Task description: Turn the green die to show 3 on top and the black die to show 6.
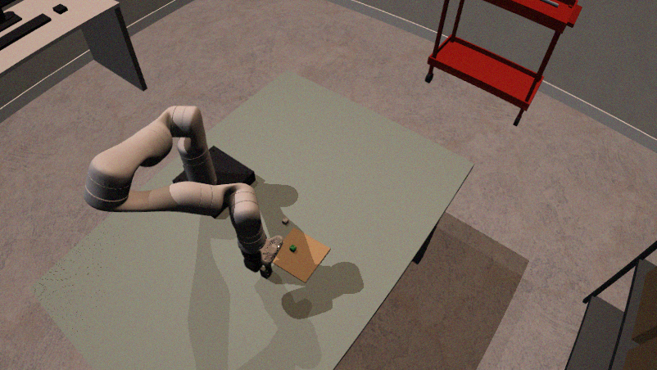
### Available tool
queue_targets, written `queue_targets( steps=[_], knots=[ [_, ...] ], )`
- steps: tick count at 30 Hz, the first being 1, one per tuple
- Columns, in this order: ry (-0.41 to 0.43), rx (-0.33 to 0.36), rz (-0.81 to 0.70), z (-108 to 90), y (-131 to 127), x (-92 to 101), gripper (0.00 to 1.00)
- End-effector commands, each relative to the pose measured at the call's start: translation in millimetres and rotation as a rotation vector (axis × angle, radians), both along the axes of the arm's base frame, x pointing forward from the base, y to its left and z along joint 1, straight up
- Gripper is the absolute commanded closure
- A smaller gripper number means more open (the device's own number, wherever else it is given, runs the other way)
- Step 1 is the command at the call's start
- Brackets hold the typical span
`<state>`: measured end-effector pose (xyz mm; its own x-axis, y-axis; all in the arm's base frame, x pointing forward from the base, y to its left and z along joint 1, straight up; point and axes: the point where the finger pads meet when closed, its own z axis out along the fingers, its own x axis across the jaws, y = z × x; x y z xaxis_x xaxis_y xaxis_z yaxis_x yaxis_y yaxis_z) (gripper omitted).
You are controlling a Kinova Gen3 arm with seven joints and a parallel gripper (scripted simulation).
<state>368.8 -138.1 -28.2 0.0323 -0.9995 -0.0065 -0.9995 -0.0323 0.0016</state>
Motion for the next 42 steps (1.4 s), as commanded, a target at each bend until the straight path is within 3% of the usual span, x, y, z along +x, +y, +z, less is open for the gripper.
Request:
queue_targets(
  steps=[1,33,39,42],
  knots=[
    [-0.001,-0.001,0.0,0.6,-0.2,0.5,0.66],
    [-0.001,-0.001,0.0,0.9,-0.2,0.5,0.66],
    [-0.001,-0.001,0.0,7.9,-0.3,0.5,0.66],
    [-0.001,-0.001,0.0,20.7,-0.3,0.5,0.66]
  ],
)
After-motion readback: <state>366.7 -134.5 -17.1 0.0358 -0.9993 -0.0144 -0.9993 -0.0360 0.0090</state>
